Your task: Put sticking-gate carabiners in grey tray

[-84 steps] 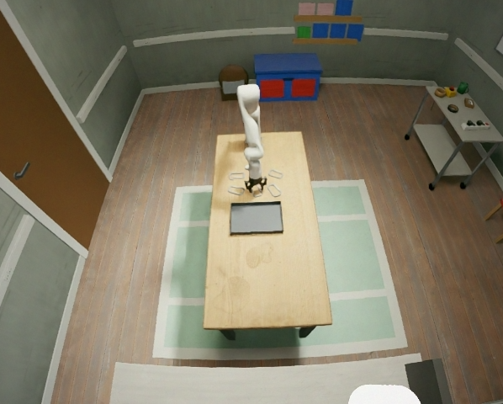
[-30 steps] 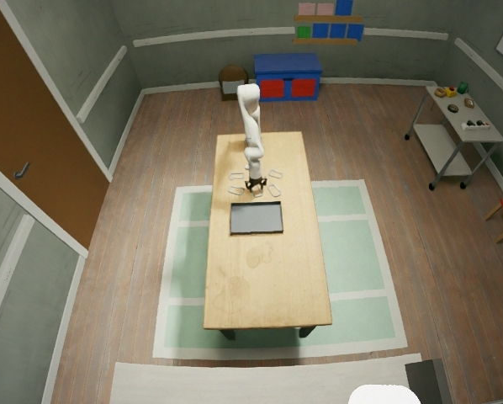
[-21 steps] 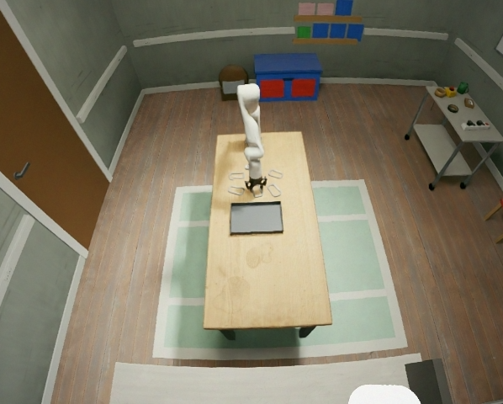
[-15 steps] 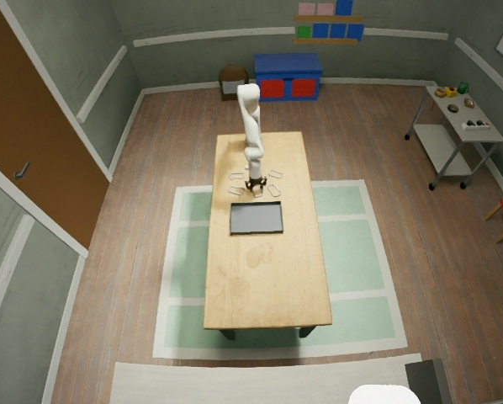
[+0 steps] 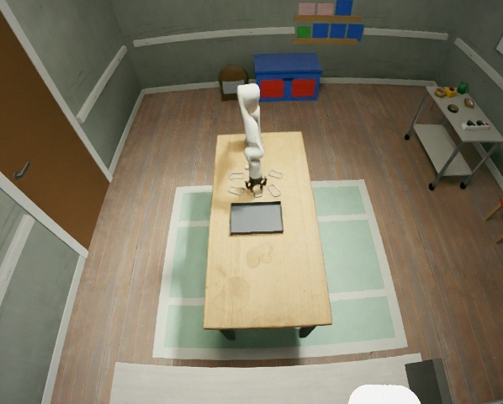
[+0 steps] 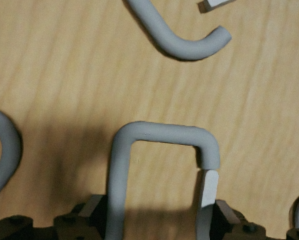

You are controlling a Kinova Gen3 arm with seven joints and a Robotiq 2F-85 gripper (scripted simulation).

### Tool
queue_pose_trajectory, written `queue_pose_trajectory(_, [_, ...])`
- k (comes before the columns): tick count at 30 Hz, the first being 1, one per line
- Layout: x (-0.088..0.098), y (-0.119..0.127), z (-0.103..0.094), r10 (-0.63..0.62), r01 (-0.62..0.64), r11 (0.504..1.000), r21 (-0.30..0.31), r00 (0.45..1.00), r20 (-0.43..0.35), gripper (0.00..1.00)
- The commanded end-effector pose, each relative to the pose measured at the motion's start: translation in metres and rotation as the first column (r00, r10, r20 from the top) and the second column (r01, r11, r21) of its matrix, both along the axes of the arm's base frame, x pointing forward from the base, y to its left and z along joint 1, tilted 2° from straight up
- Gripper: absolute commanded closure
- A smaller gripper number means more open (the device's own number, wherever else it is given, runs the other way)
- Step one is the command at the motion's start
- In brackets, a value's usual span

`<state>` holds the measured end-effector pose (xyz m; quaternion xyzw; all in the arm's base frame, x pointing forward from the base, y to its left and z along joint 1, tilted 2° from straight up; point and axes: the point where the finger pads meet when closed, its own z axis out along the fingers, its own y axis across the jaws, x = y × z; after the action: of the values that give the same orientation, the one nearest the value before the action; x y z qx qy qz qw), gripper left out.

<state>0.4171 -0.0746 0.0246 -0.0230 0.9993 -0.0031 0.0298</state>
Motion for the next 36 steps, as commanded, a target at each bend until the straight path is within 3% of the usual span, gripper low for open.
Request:
queue_pose_trajectory(1, [0.0003, -0.0003, 0.0002, 0.0, 0.0, 1.0, 0.0, 1.0, 0.001, 0.39])
queue_pose_trajectory(36, [0.0005, -0.0001, 0.0007, 0.0, 0.0, 1.0, 0.0, 1.0, 0.002, 0.41])
